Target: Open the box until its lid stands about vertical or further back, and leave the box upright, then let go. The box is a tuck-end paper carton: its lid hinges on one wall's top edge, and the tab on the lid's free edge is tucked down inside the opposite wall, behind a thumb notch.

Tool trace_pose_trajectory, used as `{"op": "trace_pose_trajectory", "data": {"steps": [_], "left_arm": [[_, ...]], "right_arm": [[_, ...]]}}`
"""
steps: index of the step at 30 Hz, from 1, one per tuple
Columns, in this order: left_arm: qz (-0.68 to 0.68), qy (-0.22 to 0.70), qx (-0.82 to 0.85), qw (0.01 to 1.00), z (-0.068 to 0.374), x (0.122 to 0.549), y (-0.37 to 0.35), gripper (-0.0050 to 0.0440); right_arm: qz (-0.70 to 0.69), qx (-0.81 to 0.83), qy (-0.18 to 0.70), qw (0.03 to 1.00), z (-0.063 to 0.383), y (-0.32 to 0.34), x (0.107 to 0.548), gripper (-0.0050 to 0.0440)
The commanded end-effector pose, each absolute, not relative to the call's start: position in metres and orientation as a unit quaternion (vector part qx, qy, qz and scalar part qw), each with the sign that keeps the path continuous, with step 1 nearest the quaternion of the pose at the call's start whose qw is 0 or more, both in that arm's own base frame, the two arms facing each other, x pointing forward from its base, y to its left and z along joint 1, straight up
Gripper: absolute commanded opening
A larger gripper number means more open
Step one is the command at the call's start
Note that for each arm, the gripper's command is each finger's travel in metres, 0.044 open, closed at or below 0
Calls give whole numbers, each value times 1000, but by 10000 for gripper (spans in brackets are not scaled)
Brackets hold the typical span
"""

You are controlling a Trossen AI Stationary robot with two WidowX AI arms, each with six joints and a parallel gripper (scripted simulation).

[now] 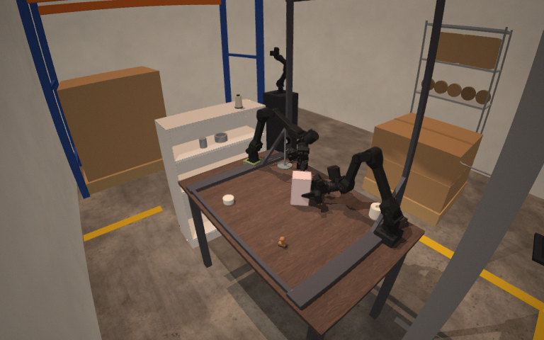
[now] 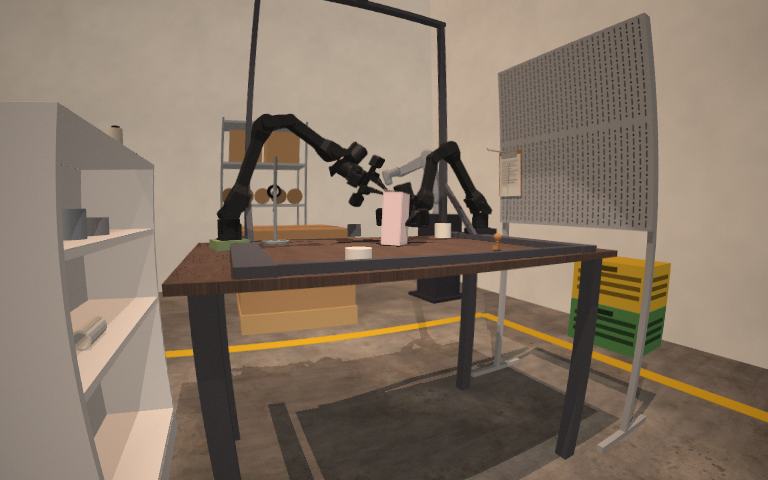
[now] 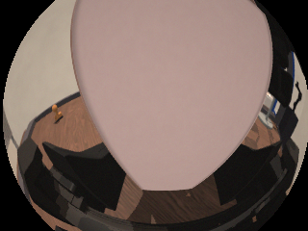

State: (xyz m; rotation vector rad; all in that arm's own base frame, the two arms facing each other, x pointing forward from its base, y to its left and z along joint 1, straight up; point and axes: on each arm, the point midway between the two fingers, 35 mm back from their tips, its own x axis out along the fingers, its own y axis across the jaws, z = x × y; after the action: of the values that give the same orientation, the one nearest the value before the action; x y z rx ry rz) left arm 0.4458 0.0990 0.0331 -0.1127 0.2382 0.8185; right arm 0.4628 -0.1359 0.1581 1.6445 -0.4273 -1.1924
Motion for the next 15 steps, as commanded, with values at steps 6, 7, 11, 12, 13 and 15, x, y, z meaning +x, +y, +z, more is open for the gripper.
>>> {"op": "trace_pose_trajectory", "data": {"steps": [6, 7, 11, 12, 13, 15], "left_arm": [[383, 107, -57, 916, 43, 453, 92, 315], [383, 107, -57, 916, 43, 453, 92, 315], [383, 107, -57, 916, 43, 453, 92, 315], [383, 107, -57, 916, 43, 453, 92, 315], [383, 107, -57, 916, 43, 453, 92, 315], [383, 107, -57, 916, 43, 453, 92, 315]], "right_arm": [[-459, 686, -210, 524, 178, -138, 467, 50], [-455, 684, -214, 528, 178, -138, 467, 50], [-440, 679, -230, 541, 180, -138, 466, 50], [-438, 678, -233, 543, 181, -138, 466, 50], [-436, 677, -235, 545, 181, -138, 466, 50], [-433, 675, -238, 547, 182, -138, 465, 50]]}}
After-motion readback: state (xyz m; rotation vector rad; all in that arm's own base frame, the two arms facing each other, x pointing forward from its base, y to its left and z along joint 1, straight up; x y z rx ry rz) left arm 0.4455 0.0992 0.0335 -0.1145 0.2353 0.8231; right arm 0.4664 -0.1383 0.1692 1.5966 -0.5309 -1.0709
